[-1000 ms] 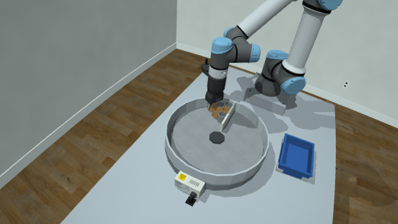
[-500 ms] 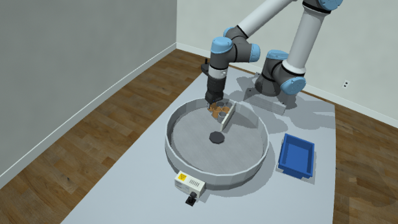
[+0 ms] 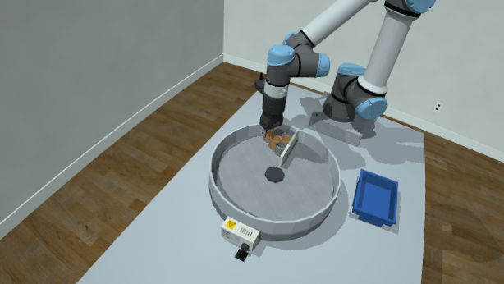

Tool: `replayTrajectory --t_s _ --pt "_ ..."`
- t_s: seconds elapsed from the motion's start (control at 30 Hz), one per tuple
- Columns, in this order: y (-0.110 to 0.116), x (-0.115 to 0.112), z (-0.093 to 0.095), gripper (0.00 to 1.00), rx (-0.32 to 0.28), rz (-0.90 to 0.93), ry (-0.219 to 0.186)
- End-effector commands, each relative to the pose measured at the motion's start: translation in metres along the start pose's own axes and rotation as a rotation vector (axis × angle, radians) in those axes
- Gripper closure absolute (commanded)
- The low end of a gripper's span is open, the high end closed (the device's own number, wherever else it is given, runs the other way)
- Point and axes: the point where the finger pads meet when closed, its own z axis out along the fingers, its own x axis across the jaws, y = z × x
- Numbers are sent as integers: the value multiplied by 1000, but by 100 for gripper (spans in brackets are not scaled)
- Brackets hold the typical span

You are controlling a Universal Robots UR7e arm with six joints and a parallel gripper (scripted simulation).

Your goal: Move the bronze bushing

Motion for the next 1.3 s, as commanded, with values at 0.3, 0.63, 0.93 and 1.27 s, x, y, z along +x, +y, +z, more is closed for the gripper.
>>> replayTrajectory --t_s 0.3,0.63,0.93,1.27 --pt "0 0 -8 100 0 0 -1" --pt "0 0 -15 100 0 0 -1" --pt "0 0 -15 100 0 0 -1" --pt "0 0 -22 100 0 0 -1"
